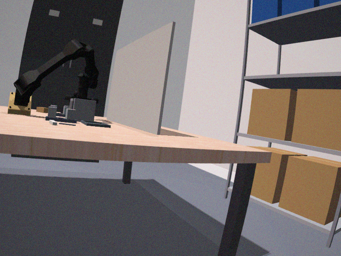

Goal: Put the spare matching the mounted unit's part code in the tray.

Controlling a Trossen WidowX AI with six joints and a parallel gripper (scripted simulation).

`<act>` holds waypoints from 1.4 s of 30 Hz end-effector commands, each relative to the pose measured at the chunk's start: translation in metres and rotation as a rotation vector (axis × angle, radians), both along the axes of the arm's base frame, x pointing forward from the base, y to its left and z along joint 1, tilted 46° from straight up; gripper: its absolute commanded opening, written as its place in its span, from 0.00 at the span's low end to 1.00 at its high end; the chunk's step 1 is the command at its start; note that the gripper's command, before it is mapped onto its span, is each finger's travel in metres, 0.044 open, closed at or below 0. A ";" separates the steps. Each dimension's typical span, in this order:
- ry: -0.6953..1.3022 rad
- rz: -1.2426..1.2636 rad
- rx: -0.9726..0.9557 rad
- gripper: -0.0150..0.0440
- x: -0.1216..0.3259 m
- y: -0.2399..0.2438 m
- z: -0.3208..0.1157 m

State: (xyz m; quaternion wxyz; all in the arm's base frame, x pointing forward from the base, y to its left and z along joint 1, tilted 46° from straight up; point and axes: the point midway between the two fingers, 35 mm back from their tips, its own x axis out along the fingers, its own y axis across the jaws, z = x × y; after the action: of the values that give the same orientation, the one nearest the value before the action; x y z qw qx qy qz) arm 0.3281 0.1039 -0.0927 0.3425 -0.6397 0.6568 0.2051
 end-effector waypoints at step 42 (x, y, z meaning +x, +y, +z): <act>0.004 0.004 -0.002 0.25 -0.005 0.056 0.056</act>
State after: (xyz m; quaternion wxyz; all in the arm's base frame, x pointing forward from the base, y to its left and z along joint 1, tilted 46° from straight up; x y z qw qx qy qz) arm 0.3246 0.1510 -0.0460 0.3376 -0.6437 0.6547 0.2075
